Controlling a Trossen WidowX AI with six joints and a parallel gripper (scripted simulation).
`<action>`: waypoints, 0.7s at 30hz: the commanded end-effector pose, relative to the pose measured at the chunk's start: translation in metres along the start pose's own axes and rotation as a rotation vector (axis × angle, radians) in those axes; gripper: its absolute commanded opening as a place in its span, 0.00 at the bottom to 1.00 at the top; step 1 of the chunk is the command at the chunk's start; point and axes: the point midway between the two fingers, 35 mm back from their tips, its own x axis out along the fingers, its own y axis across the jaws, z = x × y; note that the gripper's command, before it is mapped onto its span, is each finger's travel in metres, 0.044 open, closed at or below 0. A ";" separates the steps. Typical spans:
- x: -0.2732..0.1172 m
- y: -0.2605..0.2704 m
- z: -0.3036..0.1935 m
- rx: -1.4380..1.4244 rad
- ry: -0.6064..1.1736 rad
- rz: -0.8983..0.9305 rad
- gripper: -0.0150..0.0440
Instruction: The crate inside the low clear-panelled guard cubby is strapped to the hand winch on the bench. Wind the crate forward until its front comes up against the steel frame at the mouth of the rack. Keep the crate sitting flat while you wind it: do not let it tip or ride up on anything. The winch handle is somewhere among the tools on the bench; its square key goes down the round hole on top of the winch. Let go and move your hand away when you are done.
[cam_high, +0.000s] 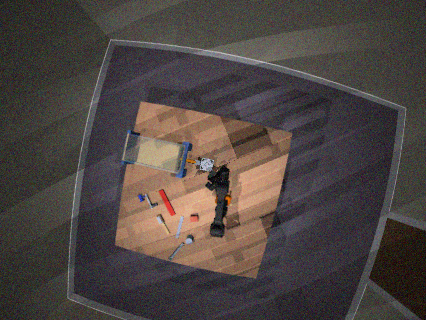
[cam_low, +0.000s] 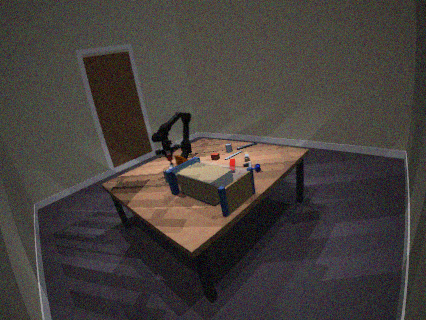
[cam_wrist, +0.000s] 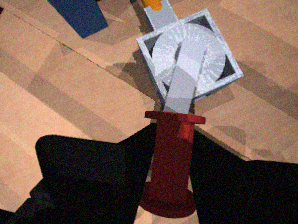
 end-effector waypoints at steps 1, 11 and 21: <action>0.001 -0.017 -0.003 -0.002 0.016 -0.033 0.25; 0.001 -0.033 -0.001 -0.002 0.016 -0.034 0.25; 0.002 -0.049 0.003 -0.003 0.015 -0.036 0.25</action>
